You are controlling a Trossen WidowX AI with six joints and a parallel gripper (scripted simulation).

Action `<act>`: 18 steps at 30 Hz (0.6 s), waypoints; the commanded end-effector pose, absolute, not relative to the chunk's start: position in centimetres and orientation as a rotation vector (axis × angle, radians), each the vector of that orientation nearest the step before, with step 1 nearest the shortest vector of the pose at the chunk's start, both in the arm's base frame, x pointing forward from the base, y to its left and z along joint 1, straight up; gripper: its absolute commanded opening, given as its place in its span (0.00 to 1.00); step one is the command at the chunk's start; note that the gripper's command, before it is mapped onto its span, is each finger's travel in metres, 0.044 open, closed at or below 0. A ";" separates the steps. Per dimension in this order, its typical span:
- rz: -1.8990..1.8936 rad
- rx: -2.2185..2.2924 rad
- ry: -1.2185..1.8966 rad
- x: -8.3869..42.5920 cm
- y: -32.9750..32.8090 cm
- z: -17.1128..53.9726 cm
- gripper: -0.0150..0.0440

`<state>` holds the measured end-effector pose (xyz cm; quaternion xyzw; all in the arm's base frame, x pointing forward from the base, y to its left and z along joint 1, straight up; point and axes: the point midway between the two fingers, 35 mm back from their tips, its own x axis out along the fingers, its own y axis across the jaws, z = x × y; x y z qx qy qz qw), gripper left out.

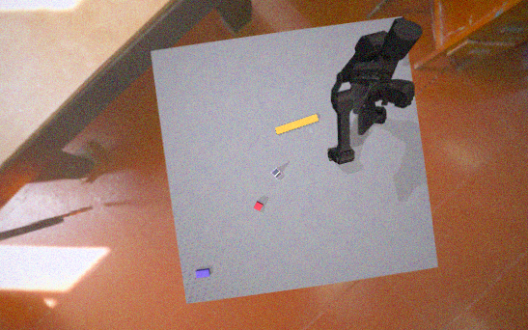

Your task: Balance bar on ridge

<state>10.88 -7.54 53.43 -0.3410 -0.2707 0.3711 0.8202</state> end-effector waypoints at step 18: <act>0.775 -0.867 -0.521 8.5 -2.4 53.0 0.79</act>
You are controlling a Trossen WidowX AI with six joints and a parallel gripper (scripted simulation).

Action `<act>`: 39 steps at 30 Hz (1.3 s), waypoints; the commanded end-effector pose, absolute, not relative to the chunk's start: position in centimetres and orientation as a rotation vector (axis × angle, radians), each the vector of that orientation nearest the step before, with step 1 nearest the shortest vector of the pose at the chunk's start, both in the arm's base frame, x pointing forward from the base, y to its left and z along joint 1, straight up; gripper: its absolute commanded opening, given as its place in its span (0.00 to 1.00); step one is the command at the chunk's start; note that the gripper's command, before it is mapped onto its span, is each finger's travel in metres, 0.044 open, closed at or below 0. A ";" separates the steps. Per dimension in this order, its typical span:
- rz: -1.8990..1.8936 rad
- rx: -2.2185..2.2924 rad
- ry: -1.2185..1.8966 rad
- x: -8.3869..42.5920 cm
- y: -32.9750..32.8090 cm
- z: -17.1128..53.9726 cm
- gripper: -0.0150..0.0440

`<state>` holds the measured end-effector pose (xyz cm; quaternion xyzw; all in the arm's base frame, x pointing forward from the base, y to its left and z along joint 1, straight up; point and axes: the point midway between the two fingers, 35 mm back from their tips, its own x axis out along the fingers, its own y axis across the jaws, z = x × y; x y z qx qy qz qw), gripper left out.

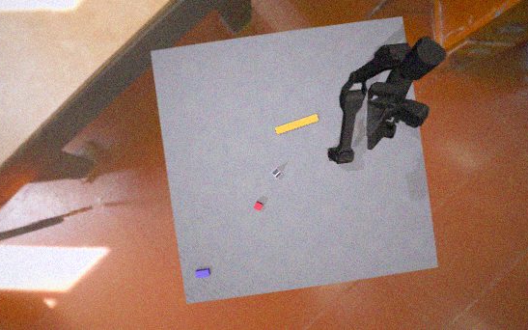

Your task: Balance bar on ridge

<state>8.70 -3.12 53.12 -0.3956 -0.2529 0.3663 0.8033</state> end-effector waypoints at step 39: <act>0.567 -1.181 -0.016 13.5 7.1 47.0 0.79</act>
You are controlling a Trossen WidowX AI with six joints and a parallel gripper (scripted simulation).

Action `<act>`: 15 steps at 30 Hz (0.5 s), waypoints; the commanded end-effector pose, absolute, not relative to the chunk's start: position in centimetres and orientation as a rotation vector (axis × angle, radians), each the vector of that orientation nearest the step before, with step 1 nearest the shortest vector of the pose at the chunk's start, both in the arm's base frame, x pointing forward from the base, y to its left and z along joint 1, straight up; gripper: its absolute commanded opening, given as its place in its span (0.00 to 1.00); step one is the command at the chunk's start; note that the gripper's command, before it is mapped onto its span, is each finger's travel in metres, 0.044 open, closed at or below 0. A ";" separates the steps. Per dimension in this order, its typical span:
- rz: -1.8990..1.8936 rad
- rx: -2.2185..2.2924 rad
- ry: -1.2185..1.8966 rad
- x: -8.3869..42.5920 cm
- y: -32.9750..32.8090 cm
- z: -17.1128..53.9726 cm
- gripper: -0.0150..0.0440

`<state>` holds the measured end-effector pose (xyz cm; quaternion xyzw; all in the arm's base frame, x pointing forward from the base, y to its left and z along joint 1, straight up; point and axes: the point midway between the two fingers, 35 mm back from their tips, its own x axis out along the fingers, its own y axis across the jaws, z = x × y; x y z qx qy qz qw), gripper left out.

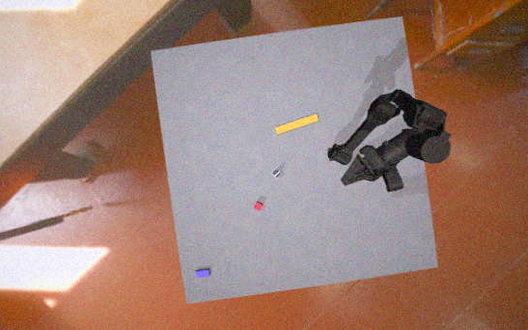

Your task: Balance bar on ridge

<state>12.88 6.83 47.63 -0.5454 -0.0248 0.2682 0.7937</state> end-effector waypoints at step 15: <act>0.495 -1.224 0.226 17.7 7.5 43.2 0.79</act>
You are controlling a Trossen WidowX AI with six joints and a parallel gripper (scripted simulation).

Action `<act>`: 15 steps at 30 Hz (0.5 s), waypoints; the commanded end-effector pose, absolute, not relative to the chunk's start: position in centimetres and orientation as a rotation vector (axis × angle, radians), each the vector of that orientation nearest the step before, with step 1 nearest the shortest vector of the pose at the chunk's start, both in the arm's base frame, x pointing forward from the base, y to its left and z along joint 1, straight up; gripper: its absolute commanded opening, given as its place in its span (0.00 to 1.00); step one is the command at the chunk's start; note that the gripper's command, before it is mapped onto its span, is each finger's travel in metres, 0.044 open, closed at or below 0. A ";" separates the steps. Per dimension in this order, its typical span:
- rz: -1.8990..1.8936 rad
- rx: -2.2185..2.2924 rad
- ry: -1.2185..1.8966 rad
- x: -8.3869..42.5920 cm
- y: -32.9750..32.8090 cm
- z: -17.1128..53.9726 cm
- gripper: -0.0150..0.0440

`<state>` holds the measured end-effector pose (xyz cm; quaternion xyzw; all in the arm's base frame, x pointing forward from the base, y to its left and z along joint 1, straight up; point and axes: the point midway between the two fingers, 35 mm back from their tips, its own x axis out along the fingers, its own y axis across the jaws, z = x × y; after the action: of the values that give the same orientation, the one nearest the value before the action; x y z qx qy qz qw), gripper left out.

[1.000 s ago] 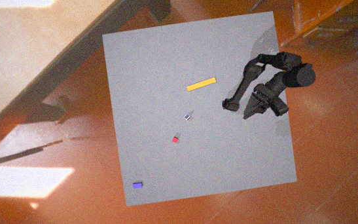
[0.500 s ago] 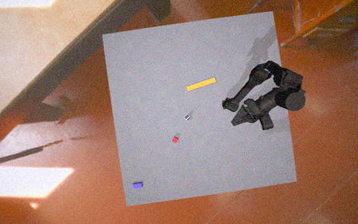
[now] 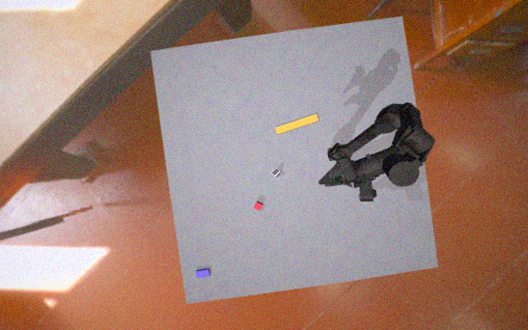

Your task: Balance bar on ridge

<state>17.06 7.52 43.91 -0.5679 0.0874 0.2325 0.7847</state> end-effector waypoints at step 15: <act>0.430 -1.196 0.483 22.0 6.0 38.7 0.79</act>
<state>21.37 6.24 39.57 -0.5587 0.2047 0.2016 0.7780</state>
